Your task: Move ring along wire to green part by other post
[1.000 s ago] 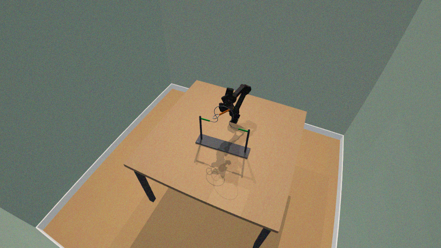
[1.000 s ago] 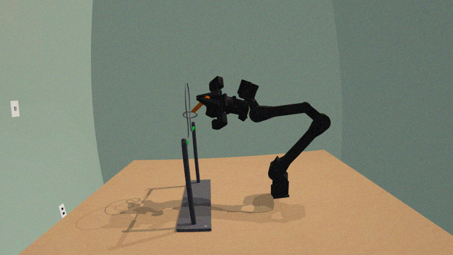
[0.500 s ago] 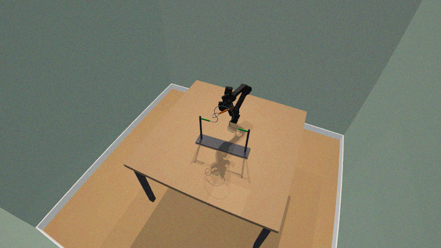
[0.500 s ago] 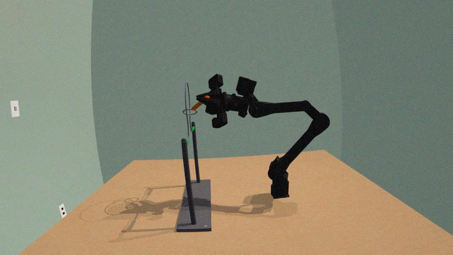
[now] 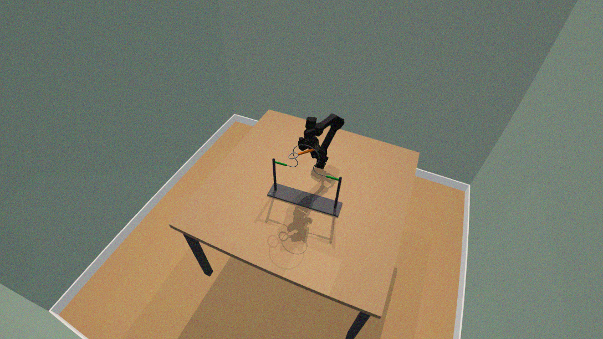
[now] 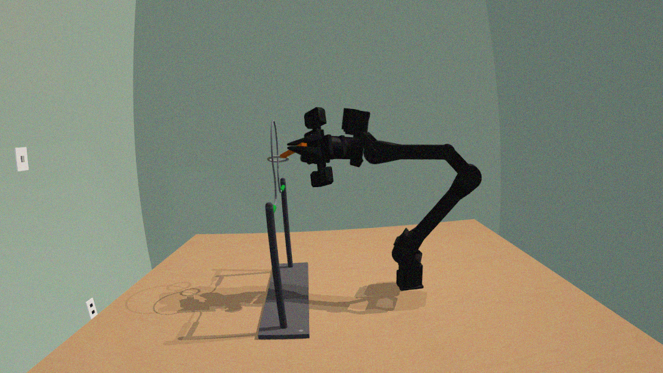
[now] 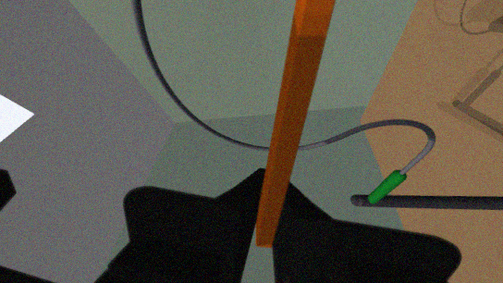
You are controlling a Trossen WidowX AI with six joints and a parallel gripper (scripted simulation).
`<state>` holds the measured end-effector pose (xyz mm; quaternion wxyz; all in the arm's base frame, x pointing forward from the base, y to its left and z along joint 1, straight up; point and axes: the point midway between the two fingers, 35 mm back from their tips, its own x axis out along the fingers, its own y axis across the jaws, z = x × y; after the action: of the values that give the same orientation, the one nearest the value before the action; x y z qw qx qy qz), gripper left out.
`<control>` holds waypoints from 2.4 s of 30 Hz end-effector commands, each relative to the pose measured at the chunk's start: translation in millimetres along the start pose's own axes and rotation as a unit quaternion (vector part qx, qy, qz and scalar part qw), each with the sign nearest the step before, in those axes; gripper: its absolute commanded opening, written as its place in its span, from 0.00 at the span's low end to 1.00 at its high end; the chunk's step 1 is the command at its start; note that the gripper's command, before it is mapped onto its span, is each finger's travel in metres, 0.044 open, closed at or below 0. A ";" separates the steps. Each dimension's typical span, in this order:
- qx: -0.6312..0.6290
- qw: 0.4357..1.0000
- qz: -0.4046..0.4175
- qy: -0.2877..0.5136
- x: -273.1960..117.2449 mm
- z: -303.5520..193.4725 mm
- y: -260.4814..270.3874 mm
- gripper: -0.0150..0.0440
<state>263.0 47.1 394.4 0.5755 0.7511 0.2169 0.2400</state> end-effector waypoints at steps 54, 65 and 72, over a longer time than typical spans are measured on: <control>-0.233 0.954 -0.189 -0.015 -1.9 3.0 -17.9 0.00; -0.282 0.933 -0.223 -0.020 -3.3 5.3 -22.0 0.00; -0.317 0.916 -0.247 -0.024 -4.4 7.3 -24.6 0.00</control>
<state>262.8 45.7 367.7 0.8157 0.4794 0.2946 0.1340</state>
